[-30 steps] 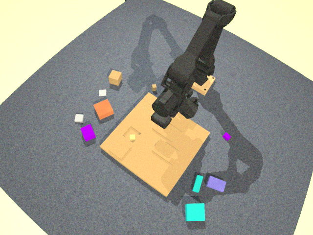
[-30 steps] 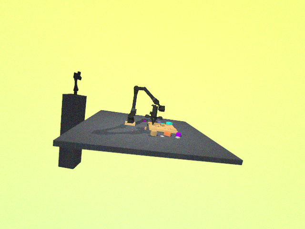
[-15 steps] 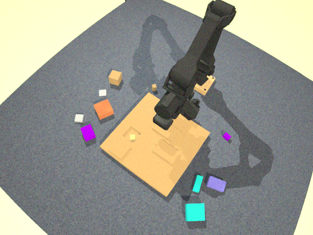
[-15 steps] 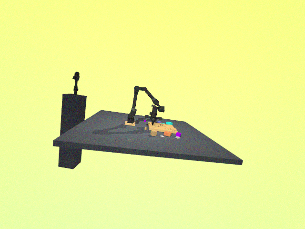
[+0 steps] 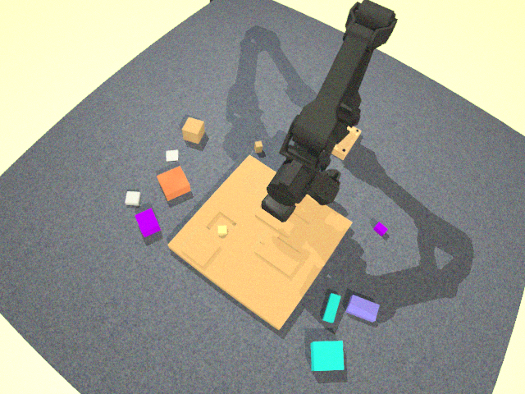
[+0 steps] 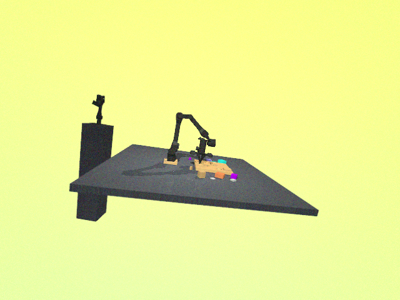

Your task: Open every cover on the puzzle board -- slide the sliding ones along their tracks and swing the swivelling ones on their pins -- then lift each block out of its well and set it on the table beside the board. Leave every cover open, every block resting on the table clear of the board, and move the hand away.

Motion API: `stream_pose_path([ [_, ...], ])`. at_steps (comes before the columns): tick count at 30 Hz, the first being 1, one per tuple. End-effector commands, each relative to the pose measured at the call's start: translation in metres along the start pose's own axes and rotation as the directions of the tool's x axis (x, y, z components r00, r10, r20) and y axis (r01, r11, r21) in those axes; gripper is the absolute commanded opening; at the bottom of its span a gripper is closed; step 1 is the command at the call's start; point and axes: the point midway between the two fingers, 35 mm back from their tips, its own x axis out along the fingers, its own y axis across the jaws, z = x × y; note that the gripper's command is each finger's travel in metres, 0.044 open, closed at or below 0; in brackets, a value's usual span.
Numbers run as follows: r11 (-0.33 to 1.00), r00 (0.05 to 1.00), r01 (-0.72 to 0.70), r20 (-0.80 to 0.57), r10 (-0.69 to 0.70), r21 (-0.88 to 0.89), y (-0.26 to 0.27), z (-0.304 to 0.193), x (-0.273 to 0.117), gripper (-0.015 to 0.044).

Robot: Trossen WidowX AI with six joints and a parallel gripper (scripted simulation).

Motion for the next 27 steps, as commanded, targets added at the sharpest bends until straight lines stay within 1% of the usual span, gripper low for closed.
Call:
stream_pose_path([
  [1, 1.000, 1.000, 0.007, 0.009, -0.007, 0.000, -0.003, 0.006, -0.001, 0.0000],
  [27, 1.000, 1.000, 0.008, 0.011, -0.008, 0.000, -0.003, 0.032, -0.002, 0.0000],
])
